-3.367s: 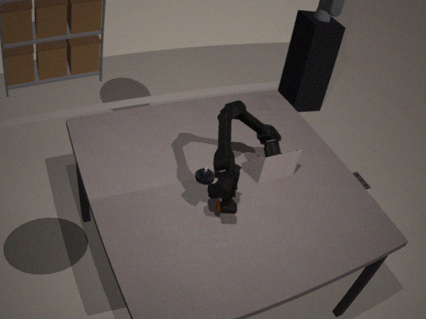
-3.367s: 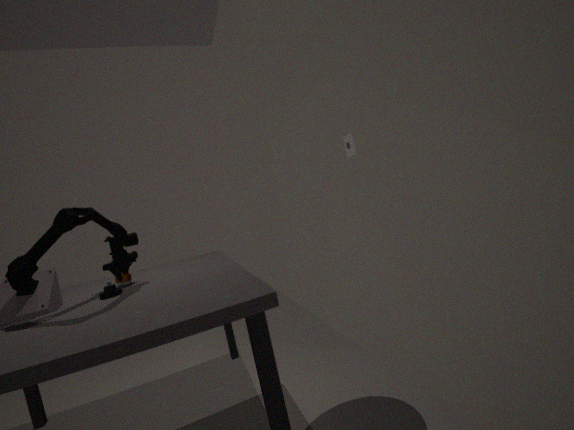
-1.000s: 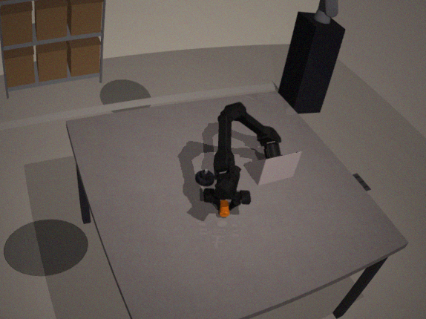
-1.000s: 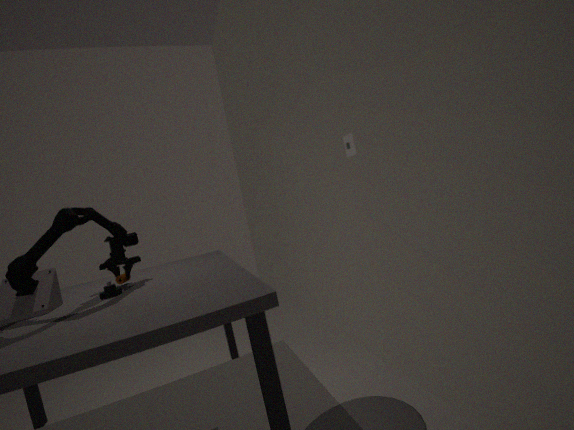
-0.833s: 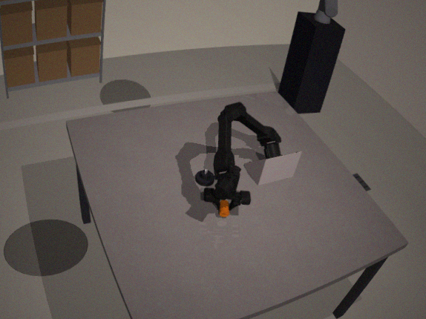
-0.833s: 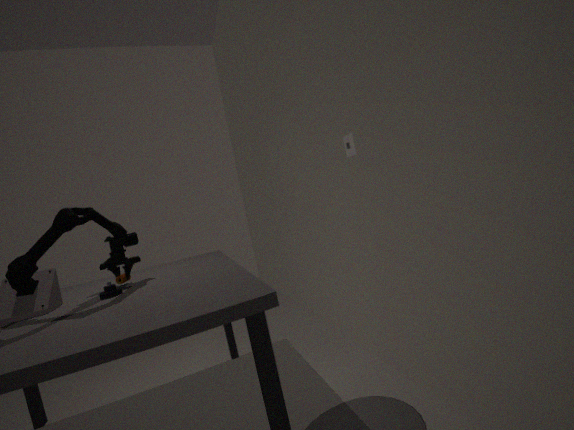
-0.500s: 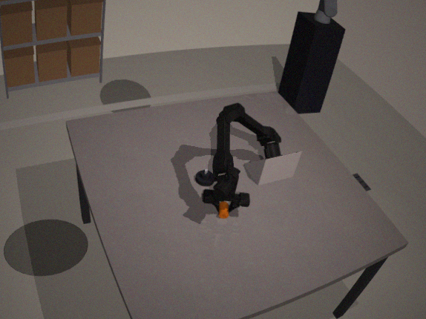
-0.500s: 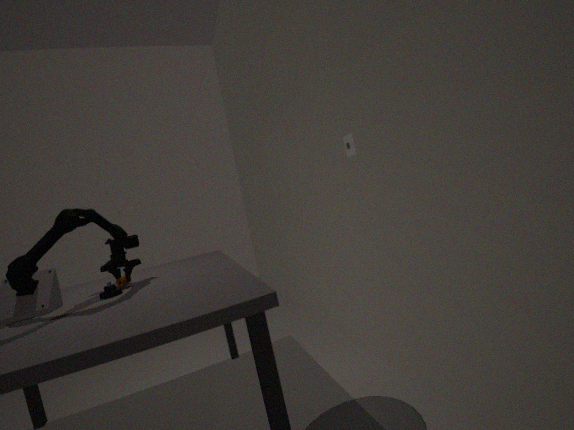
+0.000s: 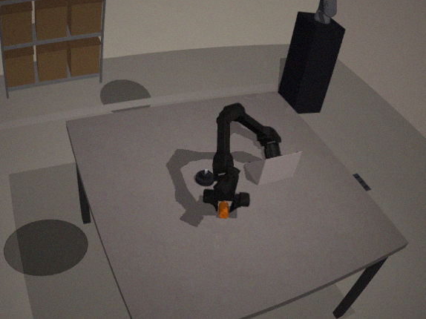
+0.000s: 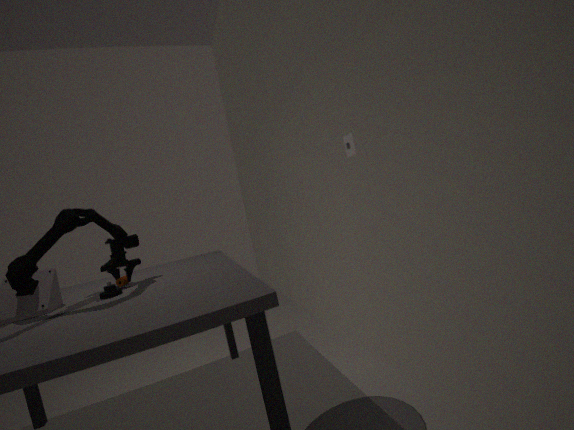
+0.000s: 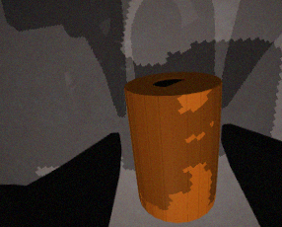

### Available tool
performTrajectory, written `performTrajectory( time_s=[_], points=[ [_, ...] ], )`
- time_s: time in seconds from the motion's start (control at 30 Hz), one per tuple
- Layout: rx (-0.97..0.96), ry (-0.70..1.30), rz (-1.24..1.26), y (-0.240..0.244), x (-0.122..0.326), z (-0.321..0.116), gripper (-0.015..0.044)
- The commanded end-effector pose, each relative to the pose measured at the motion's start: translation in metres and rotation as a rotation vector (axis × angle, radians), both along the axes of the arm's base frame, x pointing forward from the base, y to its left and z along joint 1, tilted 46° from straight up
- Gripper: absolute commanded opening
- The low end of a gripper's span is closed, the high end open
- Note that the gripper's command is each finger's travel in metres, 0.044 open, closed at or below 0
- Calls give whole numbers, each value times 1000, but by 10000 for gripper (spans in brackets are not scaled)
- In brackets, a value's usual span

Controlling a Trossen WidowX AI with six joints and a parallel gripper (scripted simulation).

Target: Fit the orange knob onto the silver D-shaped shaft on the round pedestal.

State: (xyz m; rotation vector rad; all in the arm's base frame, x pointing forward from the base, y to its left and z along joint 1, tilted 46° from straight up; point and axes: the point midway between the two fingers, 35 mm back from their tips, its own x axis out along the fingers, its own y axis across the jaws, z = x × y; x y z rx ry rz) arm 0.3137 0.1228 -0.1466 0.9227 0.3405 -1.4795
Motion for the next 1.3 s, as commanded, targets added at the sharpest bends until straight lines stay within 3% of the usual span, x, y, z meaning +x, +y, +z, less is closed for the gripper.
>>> performTrajectory(
  time_s=[0.0,0.27,0.5,0.77,0.93,1.27],
  points=[
    [0,-1,0,0,0,0,260],
    [0,-1,0,0,0,0,260],
    [0,-1,0,0,0,0,440],
    [1,-1,0,3,0,3,440],
    [3,1,0,43,-8,42,440],
    [3,1,0,43,-8,42,440]
  ],
)
